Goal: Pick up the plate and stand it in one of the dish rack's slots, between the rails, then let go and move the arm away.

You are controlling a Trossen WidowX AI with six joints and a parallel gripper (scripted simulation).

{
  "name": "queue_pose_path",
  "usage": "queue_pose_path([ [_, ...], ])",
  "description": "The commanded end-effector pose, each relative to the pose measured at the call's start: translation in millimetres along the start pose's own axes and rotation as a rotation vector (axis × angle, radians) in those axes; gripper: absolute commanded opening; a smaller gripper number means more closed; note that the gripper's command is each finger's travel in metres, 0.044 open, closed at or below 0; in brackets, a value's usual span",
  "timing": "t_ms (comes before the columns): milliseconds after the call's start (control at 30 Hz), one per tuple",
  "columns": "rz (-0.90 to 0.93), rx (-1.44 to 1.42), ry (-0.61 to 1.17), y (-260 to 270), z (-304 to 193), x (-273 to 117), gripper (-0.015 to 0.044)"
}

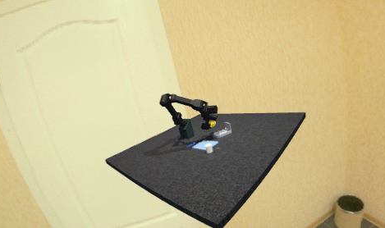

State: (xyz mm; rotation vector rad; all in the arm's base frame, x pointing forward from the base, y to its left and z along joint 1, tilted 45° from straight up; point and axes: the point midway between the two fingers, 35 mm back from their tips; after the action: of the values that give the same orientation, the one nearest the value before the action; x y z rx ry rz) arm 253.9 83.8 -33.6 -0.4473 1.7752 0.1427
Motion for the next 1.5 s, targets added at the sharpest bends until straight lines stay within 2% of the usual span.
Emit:
queue_pose_path([
  [0, 0.073, -0.079, -0.022, -2.2, -0.3, 7.0, 0.0],
  [367, 0.225, -0.287, -0.134, -9.7, 2.3, 20.3, 0.0],
  [800, 0.335, -0.533, -0.343, -20.2, 5.2, 29.7, 0.0],
  [1467, 0.3, -0.897, -0.763, -41.1, 5.7, 32.0, 0.0],
])
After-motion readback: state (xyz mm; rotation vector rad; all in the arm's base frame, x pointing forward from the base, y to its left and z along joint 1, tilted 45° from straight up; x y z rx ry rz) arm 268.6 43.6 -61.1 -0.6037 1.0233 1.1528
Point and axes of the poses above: the point midway between the two fingers, 35 mm back from their tips, its own x axis out along the fingers, its own y axis across the jaws, z = x × y, and after that the axes turned 3 degrees about -x, right-handed
